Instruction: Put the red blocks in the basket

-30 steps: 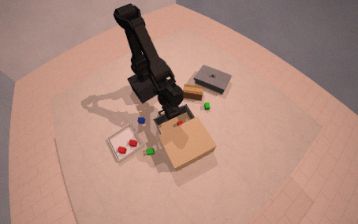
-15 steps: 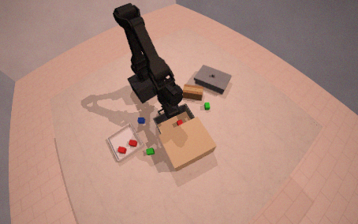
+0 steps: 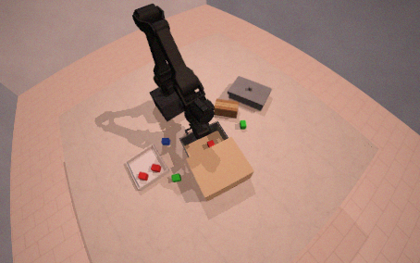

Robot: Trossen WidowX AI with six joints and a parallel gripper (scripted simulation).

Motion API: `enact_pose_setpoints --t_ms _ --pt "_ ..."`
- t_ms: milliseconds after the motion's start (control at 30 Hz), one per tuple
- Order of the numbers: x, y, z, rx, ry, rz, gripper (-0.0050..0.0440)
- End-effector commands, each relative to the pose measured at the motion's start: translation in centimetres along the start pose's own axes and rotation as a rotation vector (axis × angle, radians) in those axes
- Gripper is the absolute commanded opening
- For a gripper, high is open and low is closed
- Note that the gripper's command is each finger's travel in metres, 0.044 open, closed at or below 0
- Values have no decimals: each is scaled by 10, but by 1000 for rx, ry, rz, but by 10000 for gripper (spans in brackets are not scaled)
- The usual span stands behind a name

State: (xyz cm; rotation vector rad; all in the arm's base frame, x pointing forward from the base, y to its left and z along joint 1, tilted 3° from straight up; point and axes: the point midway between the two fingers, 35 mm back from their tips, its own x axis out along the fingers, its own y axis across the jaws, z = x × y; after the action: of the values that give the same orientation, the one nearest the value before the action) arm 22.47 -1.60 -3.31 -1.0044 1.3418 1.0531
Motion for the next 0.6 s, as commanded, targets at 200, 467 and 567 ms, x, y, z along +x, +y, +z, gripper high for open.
enact_pose_setpoints --t_ms 200,467,567 --pt "1 4 0 1 -2 12 148" --pt "-4 4 0 1 -2 12 148" --pt "-12 4 0 1 -2 12 148"
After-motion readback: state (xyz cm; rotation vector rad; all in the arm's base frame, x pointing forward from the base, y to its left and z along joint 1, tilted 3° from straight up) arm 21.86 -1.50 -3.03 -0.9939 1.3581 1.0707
